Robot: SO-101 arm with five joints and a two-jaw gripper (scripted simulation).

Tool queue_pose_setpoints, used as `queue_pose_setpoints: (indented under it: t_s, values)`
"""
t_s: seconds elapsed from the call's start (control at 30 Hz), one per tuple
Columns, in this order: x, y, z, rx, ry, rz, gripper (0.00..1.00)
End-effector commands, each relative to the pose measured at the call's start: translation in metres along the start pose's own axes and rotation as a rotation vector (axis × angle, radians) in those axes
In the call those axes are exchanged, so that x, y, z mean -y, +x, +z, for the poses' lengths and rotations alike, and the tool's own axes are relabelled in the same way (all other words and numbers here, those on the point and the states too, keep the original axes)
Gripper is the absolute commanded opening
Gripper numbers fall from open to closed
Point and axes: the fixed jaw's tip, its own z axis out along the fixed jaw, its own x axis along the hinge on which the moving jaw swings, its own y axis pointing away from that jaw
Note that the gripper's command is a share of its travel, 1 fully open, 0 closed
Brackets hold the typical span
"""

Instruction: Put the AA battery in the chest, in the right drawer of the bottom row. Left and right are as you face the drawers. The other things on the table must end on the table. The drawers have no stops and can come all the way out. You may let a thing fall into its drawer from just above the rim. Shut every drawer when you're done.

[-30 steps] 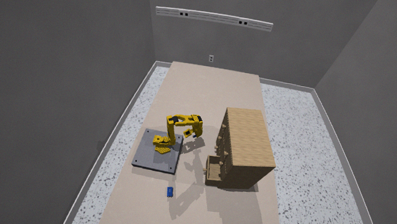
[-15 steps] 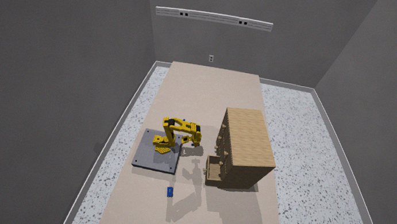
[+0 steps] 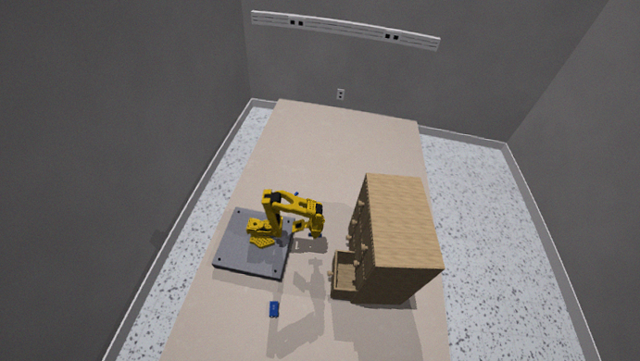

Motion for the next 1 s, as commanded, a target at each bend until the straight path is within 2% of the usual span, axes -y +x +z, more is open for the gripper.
queue_pose_setpoints:
  t_s: [0.0, 0.43, 0.5, 0.6, 0.97]
  values:
    - [-0.010, -0.001, 0.000, -0.004, 0.001, 0.054, 0.00]
    - [-0.068, -0.006, -0.001, -0.008, -0.001, 0.394, 0.00]
    - [-0.068, -0.006, -0.001, -0.008, -0.001, 0.394, 0.00]
    - [-0.081, -0.011, -0.001, -0.009, -0.001, 0.472, 0.00]
    - [-0.082, -0.011, -0.001, -0.009, -0.001, 0.480, 0.00]
